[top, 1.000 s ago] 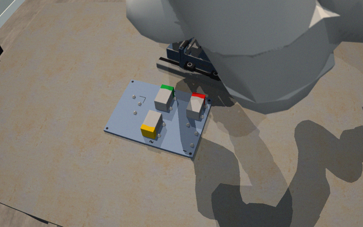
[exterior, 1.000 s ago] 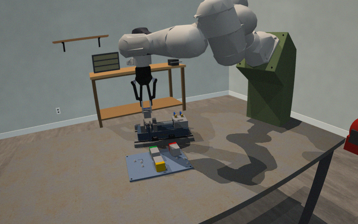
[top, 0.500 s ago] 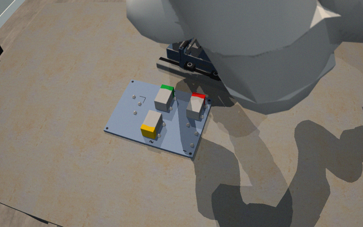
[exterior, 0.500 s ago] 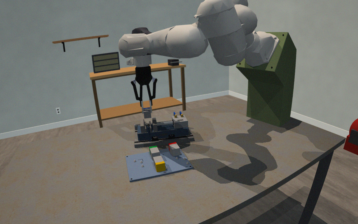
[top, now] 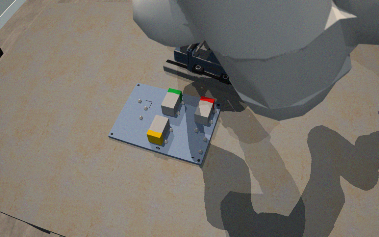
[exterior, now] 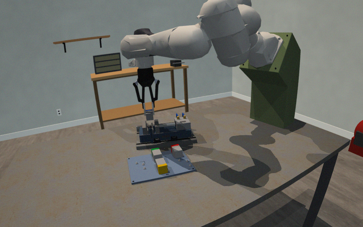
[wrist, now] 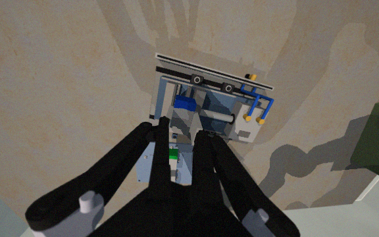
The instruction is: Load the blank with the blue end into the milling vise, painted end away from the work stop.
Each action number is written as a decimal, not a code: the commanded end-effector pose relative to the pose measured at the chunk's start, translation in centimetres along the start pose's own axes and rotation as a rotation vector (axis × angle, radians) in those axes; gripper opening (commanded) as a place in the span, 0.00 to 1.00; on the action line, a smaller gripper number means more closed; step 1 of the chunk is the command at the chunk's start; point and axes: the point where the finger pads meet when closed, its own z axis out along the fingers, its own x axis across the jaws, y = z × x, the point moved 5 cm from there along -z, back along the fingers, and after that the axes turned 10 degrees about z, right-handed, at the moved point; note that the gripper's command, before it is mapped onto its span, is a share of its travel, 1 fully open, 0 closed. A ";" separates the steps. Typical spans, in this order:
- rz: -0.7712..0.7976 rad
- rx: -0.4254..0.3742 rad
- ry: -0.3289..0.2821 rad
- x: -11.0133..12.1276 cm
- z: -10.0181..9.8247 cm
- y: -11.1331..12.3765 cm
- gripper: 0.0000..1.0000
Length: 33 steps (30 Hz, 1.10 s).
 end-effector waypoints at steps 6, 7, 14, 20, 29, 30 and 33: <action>0.006 0.003 -0.002 0.0 2.7 0.1 0.00; 0.006 0.003 -0.002 0.0 2.7 0.1 0.00; 0.006 0.003 -0.002 0.0 2.7 0.1 0.00; 0.006 0.003 -0.002 -0.1 2.6 -0.1 0.00; 0.006 0.003 -0.002 -0.1 2.6 -0.1 0.00; 0.006 0.003 -0.002 -0.1 2.6 -0.1 0.00; 0.000 0.001 0.002 0.0 2.6 0.1 0.00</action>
